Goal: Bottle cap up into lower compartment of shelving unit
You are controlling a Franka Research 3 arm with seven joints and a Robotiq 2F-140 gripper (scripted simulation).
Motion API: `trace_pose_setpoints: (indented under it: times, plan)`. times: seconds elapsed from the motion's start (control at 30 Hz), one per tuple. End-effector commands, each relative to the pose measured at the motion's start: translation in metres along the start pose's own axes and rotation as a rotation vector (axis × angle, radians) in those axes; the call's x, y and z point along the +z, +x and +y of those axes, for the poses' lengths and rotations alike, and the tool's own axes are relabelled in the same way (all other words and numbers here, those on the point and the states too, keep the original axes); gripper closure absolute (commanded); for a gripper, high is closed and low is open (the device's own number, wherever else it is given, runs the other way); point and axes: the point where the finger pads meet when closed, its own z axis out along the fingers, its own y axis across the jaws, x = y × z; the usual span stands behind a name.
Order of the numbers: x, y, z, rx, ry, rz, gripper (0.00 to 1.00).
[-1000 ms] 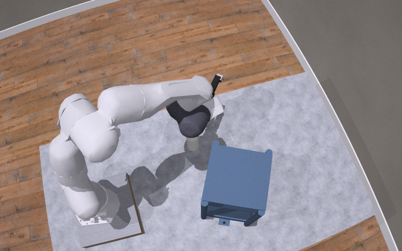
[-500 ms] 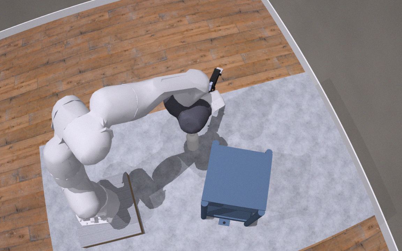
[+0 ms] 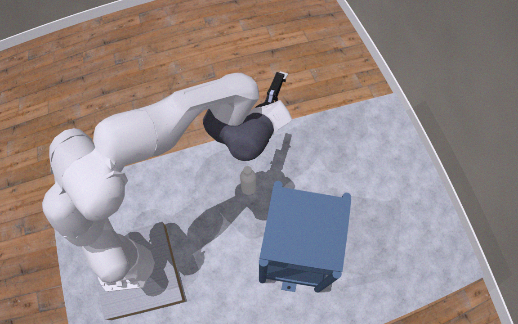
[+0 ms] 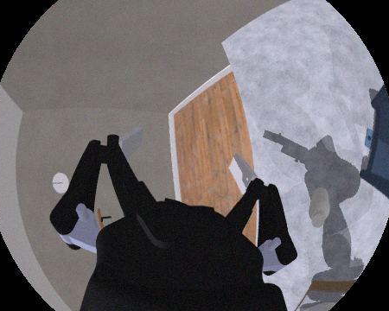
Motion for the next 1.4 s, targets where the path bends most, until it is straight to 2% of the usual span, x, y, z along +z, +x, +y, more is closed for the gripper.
trace_pose_setpoints:
  times: [0.0, 0.13, 0.17, 0.4, 0.43, 0.6, 0.63, 1.37]
  plan:
    - [-0.007, 0.001, -0.009, 0.097, -0.028, -0.008, 0.0]
    - [-0.007, 0.001, -0.009, 0.097, -0.028, -0.008, 0.0]
    - [-0.026, -0.001, -0.033, 0.097, -0.031, 0.0, 0.0]
    - [-0.026, -0.001, -0.033, 0.097, -0.031, 0.0, 0.0]
    - [-0.039, -0.002, -0.049, 0.097, -0.034, 0.008, 0.0]
    - [-0.039, -0.002, -0.049, 0.097, -0.034, 0.008, 0.0]
    - [-0.045, -0.002, -0.056, 0.097, -0.035, 0.013, 0.0]
    - [-0.046, -0.002, -0.057, 0.098, -0.035, 0.014, 0.0]
